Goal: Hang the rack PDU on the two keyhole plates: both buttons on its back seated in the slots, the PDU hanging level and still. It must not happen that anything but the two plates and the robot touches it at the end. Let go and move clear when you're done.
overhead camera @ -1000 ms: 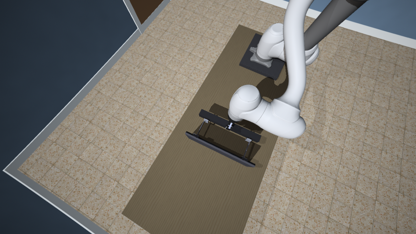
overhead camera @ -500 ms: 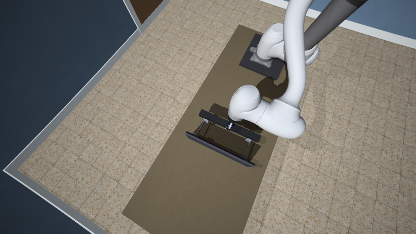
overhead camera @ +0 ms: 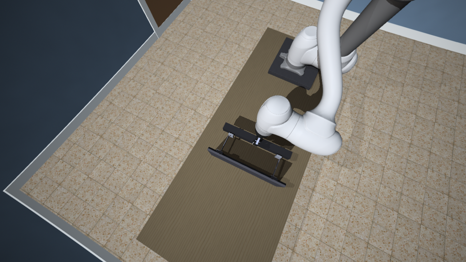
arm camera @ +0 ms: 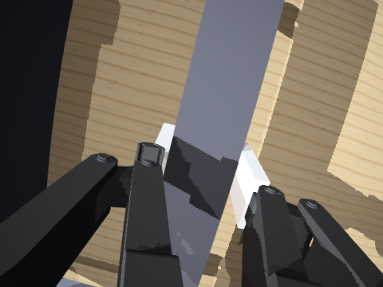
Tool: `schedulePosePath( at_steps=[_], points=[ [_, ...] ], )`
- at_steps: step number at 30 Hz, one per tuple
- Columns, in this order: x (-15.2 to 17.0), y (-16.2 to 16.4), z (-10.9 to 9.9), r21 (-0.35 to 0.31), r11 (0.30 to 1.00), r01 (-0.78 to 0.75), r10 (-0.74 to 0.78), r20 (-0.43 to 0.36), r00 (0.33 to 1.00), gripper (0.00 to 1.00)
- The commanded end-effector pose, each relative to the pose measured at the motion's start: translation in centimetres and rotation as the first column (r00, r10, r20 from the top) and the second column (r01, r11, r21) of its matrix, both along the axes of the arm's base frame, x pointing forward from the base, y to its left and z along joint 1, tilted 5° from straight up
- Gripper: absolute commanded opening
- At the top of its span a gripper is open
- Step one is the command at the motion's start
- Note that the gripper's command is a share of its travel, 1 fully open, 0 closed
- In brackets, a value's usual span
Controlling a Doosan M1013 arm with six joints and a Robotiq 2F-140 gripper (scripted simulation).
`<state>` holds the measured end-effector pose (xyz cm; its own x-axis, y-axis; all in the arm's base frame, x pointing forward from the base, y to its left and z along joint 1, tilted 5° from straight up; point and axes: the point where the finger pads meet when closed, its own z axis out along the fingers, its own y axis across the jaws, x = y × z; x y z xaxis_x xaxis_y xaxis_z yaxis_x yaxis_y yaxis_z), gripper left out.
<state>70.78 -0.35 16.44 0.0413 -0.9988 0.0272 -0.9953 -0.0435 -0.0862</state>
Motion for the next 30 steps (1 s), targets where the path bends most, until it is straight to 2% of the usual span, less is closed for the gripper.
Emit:
schedulePosePath(
  at_steps=[1, 30],
  points=[
    [0.5, 0.2, -0.1, 0.002, 1.000, 0.001, -0.001, 0.003, 1.000, 0.00],
    [1.1, 0.3, -1.3, 0.002, 1.000, 0.001, -0.001, 0.003, 1.000, 0.00]
  ],
)
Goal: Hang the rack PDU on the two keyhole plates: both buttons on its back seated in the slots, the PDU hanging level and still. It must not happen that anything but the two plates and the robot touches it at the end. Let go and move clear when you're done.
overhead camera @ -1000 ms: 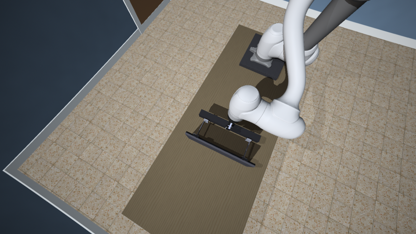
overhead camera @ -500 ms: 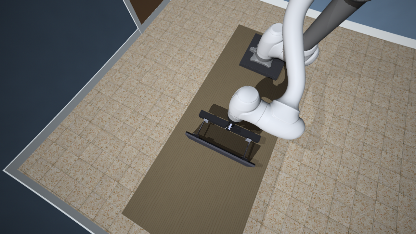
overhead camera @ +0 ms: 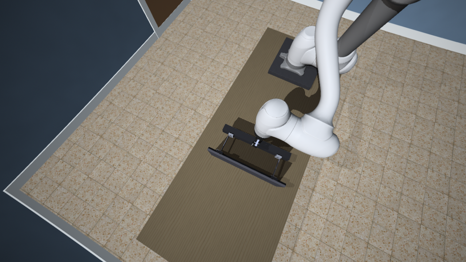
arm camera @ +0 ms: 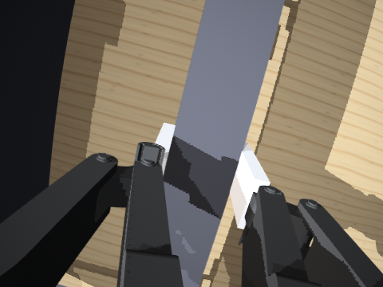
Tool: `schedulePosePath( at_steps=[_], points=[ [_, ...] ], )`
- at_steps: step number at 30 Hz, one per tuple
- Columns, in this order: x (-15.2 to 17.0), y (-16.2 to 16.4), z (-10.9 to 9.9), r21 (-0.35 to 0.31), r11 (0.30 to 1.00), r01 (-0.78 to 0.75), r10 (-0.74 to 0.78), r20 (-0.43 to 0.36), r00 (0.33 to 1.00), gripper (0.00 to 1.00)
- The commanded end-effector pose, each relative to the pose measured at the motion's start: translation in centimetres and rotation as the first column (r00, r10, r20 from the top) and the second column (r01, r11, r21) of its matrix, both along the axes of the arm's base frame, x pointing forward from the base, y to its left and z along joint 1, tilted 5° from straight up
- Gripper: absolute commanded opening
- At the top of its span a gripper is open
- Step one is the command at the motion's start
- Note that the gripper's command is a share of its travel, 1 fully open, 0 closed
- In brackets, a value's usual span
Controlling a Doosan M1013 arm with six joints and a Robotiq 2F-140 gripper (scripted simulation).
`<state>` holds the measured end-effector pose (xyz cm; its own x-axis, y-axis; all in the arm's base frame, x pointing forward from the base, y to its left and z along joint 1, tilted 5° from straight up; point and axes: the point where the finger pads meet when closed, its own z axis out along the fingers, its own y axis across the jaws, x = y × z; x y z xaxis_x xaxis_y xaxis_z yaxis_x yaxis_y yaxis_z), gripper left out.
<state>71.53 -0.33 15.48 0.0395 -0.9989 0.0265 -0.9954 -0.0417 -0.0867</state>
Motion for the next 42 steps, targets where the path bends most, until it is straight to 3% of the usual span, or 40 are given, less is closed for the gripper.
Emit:
schedulePosePath(
  at_steps=[1, 24, 25, 42],
  points=[
    [0.35, 0.26, -0.35, 0.001, 1.000, 0.000, 0.000, 0.003, 1.000, 0.00],
    [0.38, 0.26, -0.41, 0.001, 1.000, 0.000, 0.000, 0.003, 1.000, 0.00],
    [0.38, 0.26, -0.41, 0.001, 1.000, 0.000, 0.000, 0.003, 1.000, 1.00],
    [0.38, 0.26, -0.41, 0.001, 1.000, 0.000, 0.000, 0.003, 1.000, 1.00]
  ],
)
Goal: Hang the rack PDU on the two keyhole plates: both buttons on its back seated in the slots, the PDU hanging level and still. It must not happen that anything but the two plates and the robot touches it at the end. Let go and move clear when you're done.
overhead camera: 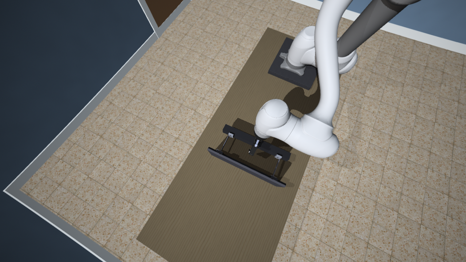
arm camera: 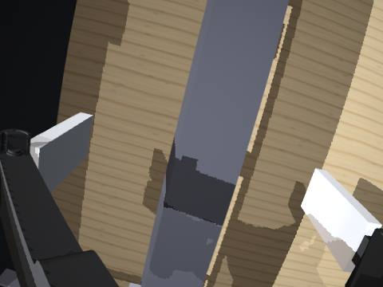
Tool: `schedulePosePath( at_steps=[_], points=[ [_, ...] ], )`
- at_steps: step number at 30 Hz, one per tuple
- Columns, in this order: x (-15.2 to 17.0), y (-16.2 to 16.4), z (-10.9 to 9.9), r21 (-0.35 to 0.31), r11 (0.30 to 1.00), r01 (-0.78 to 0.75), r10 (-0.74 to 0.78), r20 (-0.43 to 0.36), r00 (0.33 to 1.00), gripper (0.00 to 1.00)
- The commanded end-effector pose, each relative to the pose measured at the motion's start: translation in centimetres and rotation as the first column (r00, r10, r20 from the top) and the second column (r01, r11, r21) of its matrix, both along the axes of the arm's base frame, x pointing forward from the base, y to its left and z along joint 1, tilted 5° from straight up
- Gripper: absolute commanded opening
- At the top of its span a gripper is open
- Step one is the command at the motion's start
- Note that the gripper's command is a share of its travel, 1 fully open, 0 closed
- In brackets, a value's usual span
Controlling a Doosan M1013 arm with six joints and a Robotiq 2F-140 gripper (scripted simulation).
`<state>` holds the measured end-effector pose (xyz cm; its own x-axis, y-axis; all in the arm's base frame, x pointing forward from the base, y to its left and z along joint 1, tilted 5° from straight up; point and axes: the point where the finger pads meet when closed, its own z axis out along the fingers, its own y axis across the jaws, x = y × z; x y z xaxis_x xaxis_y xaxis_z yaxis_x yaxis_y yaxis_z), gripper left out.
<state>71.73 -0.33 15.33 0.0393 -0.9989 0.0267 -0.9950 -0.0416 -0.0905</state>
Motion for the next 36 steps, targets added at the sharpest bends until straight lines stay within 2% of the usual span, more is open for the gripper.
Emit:
schedulePosePath(
  at_steps=[1, 18, 25, 36],
  points=[
    [0.2, 0.3, -0.3, 0.001, 1.000, -0.001, 0.001, -0.001, 1.000, 1.00],
    [0.2, 0.3, -0.2, 0.001, 1.000, -0.001, 0.001, -0.001, 1.000, 1.00],
    [0.1, 0.3, 0.7, 0.001, 1.000, -0.001, 0.001, -0.001, 1.000, 1.00],
    [-0.3, 0.3, 5.5, 0.001, 1.000, -0.001, 0.001, -0.001, 1.000, 1.00]
  ],
)
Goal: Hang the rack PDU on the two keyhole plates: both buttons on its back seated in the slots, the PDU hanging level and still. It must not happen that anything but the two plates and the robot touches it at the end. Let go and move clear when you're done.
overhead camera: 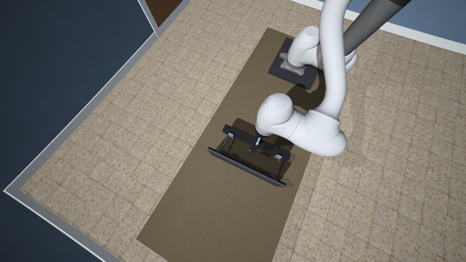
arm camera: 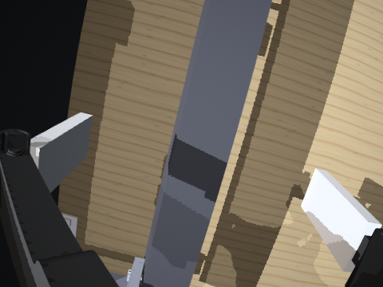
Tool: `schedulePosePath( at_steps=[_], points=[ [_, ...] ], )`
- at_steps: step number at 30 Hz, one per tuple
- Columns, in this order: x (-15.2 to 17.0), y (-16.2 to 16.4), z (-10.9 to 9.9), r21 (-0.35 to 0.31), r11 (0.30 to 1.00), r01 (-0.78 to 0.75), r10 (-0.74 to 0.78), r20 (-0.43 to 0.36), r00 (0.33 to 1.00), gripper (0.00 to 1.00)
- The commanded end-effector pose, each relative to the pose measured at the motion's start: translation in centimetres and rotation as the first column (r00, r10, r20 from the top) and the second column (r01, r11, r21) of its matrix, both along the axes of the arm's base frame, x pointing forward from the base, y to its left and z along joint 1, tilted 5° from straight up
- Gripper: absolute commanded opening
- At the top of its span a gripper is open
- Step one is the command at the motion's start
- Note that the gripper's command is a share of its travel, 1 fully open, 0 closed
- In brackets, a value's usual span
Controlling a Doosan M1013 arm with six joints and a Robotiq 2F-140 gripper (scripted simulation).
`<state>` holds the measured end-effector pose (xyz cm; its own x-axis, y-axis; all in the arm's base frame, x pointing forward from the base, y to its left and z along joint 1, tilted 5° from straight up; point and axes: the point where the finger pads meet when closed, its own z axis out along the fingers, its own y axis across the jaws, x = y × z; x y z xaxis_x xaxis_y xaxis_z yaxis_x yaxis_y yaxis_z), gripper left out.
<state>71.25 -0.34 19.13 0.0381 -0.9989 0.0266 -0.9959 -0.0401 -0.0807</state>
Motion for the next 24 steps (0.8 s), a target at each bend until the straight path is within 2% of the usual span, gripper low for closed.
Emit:
schedulePosePath(
  at_steps=[1, 14, 24],
  points=[
    [0.2, 0.3, 1.9, 0.002, 1.000, -0.002, 0.002, 0.009, 1.000, 1.00],
    [-0.1, 0.3, 2.3, 0.002, 1.000, -0.002, 0.002, 0.009, 1.000, 1.00],
    [-1.8, 0.2, 2.1, 0.002, 1.000, -0.002, 0.002, 0.009, 1.000, 1.00]
  ],
)
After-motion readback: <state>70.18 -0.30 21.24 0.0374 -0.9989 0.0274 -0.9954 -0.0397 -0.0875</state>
